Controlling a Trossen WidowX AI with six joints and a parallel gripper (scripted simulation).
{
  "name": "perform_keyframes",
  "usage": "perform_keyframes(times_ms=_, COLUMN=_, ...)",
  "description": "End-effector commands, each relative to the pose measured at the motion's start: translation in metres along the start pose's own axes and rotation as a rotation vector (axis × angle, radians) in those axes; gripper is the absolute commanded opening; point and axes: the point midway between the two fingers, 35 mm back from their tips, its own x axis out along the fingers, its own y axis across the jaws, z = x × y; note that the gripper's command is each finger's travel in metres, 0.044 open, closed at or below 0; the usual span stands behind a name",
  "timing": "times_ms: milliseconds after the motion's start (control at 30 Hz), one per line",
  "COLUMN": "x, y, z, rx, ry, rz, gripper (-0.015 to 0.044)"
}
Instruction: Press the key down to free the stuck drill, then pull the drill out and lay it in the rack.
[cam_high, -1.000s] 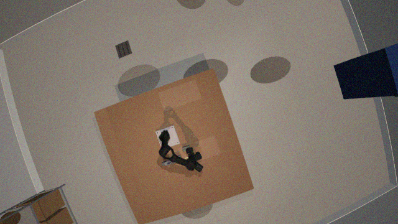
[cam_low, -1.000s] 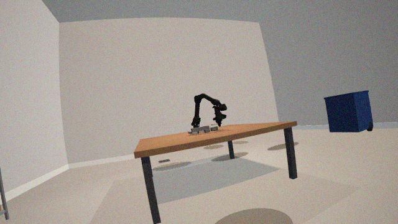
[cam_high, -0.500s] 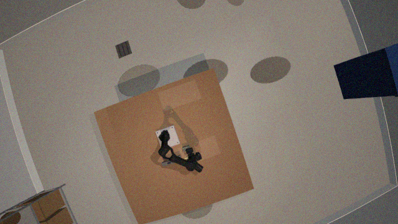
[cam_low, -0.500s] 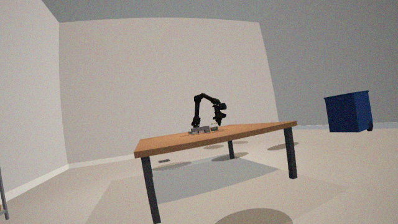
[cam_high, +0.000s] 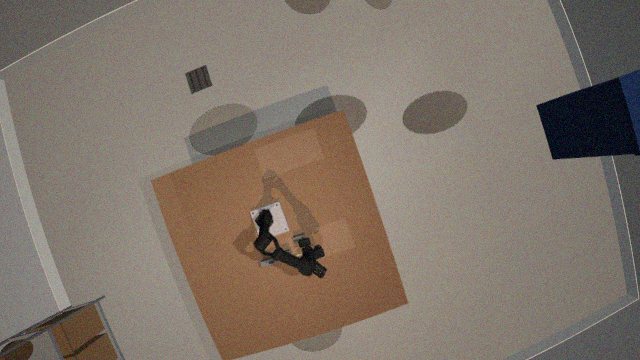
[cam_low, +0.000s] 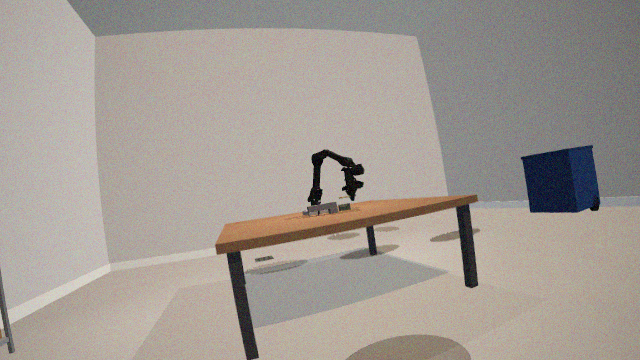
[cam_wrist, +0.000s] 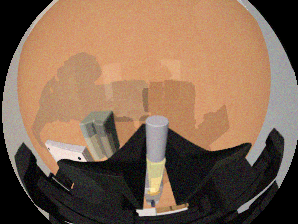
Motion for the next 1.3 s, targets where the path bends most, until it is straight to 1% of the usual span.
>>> perform_keyframes(times_ms=0, x=-0.003, y=0.000, z=0.000, rx=0.001, ry=0.000, rz=-0.001, gripper=0.0000)
perform_keyframes(times_ms=200, x=-0.005, y=0.001, z=0.000, rx=0.001, ry=0.000, rz=0.000, gripper=0.0000)
perform_keyframes(times_ms=1267, x=-0.003, y=0.061, z=0.011, rx=0.001, ry=-0.001, rz=0.006, gripper=0.0000)
